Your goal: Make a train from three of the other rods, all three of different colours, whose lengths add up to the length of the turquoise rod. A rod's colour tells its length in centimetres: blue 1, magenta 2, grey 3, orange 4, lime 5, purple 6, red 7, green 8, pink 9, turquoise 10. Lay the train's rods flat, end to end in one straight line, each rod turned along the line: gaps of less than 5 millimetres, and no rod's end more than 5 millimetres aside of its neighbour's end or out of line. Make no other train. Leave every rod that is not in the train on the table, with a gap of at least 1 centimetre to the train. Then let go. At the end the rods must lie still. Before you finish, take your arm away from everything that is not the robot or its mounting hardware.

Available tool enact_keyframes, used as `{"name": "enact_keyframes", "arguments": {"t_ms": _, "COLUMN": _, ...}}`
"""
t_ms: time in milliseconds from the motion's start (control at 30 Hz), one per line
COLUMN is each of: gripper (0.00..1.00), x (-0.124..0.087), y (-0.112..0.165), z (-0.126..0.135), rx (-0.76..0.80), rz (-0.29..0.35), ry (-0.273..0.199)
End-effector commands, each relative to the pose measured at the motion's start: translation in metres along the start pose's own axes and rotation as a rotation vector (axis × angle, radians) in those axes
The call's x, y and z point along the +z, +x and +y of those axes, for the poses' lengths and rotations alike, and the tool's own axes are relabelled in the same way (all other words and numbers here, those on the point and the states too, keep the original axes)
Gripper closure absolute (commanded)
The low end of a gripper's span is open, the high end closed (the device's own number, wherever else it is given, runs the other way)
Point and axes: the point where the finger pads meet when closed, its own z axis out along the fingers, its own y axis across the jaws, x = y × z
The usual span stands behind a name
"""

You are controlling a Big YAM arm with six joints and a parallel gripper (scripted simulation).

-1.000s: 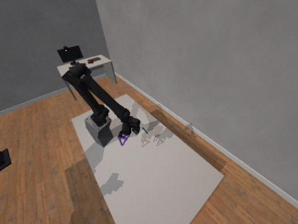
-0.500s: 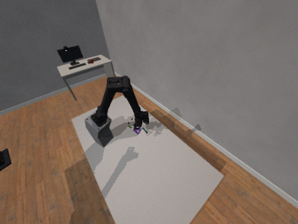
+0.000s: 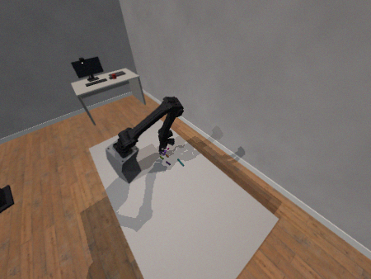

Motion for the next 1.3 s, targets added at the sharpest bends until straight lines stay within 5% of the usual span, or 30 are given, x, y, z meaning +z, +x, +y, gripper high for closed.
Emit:
{"name": "enact_keyframes", "arguments": {"t_ms": 0, "gripper": 0.00, "x": 0.005, "y": 0.021, "z": 0.015, "rx": 0.069, "rz": -0.006, "ry": -0.021}}
{"name": "enact_keyframes", "arguments": {"t_ms": 367, "gripper": 0.00, "x": 0.021, "y": 0.071, "z": 0.036, "rx": 0.054, "rz": 0.011, "ry": -0.048}}
{"name": "enact_keyframes", "arguments": {"t_ms": 1267, "gripper": 0.00, "x": 0.023, "y": 0.060, "z": 0.032, "rx": 0.081, "rz": 0.009, "ry": -0.044}}
